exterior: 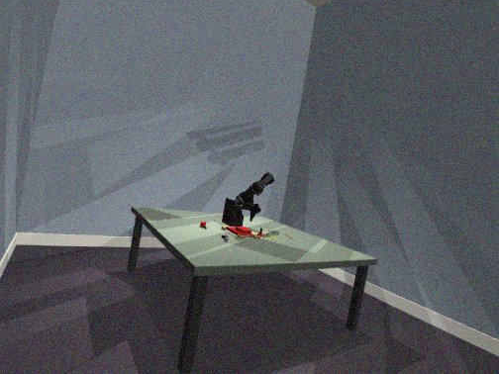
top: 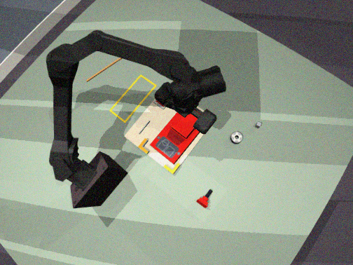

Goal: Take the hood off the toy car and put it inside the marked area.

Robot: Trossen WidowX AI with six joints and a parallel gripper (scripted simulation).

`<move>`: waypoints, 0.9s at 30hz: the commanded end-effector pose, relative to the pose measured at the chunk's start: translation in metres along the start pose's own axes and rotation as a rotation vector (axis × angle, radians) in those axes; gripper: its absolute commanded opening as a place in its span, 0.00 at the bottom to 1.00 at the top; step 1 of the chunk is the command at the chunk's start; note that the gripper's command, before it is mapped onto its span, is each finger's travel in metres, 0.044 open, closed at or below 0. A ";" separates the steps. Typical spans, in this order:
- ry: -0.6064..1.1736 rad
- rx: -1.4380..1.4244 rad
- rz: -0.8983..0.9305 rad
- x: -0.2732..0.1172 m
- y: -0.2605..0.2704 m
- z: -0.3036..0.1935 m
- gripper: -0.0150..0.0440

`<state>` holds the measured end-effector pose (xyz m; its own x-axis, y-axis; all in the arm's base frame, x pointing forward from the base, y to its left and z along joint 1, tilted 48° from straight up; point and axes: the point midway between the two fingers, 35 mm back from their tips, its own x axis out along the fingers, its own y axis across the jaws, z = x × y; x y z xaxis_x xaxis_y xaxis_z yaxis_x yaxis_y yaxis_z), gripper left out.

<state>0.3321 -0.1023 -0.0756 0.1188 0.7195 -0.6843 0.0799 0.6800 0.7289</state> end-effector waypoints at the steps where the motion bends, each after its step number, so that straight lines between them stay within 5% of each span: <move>1: -0.002 0.002 0.002 0.004 0.000 0.001 1.00; 27: -0.002 0.002 0.003 0.029 0.001 0.002 1.00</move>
<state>0.3366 -0.0840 -0.0927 0.1194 0.7198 -0.6838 0.0796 0.6796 0.7293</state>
